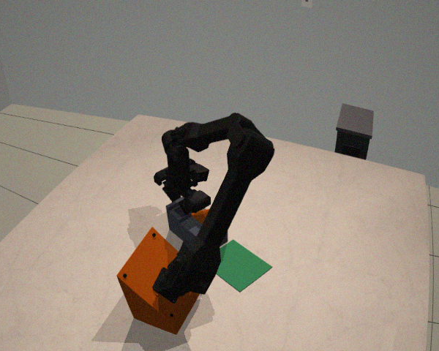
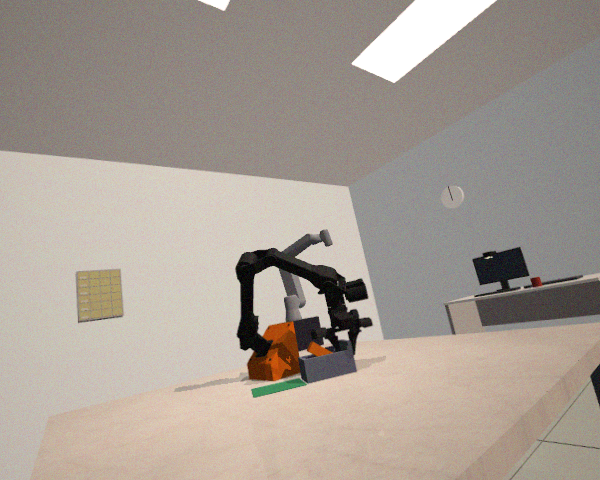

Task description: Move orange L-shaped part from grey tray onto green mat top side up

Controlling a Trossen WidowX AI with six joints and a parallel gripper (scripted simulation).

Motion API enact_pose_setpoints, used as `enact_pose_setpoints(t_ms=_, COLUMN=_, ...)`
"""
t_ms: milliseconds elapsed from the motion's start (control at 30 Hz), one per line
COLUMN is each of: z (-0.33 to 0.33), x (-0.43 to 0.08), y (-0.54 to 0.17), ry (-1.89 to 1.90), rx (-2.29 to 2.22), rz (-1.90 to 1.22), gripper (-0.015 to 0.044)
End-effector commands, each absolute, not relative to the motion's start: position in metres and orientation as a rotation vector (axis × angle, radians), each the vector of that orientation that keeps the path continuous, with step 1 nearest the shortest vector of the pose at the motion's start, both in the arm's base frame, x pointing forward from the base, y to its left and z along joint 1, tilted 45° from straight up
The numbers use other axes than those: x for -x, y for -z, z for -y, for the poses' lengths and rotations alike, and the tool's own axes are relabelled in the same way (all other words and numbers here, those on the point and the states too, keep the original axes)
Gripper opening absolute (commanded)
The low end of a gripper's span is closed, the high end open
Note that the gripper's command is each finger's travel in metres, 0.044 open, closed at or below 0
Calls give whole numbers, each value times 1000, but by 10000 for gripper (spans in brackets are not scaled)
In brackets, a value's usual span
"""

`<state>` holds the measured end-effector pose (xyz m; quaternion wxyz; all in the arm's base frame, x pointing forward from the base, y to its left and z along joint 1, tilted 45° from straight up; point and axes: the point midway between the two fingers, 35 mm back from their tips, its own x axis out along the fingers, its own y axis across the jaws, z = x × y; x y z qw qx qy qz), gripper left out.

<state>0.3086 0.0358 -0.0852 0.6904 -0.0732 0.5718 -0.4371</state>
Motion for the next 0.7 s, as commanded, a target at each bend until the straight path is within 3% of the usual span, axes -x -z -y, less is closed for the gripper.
enact_pose_setpoints(t_ms=0, z=-31, x=-305, y=89, ry=987, rx=186, rz=-1288, gripper=180)
enact_pose_setpoints(t_ms=667, z=-34, x=-307, y=87, ry=979, rx=168, rz=-1282, gripper=180)
